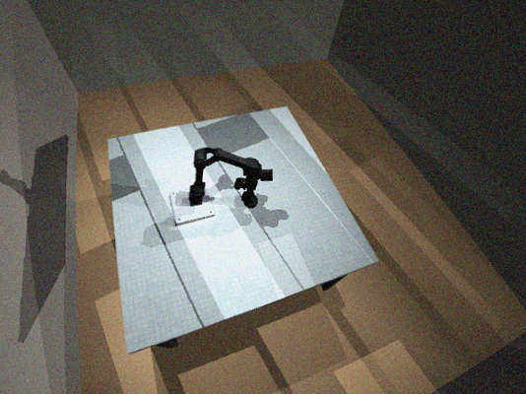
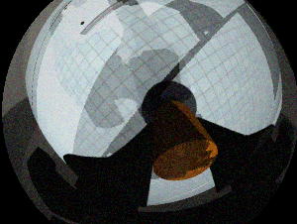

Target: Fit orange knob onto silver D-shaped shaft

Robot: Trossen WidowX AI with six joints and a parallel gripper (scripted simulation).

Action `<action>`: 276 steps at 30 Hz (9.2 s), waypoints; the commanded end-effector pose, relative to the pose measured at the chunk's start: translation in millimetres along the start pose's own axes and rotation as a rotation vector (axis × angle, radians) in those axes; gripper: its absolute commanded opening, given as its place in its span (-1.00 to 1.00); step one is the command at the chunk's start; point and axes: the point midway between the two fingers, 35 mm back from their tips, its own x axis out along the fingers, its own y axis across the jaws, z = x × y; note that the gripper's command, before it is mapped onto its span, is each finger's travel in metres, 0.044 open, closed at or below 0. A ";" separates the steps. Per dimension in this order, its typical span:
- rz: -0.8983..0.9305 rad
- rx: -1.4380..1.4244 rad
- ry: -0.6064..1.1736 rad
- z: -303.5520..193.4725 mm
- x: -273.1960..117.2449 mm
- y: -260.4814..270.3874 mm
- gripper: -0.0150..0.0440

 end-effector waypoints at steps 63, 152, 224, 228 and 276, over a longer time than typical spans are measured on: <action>-0.015 1.623 0.005 -2.2 -2.7 -0.7 -0.49; -0.018 2.041 0.002 -10.3 -4.9 -3.3 -0.49; -0.019 2.251 0.001 -11.2 1.0 -3.3 -0.49; -0.019 2.251 0.001 -11.1 0.9 -3.3 -0.49; -0.019 2.486 -0.002 -8.0 -3.3 -2.3 -0.49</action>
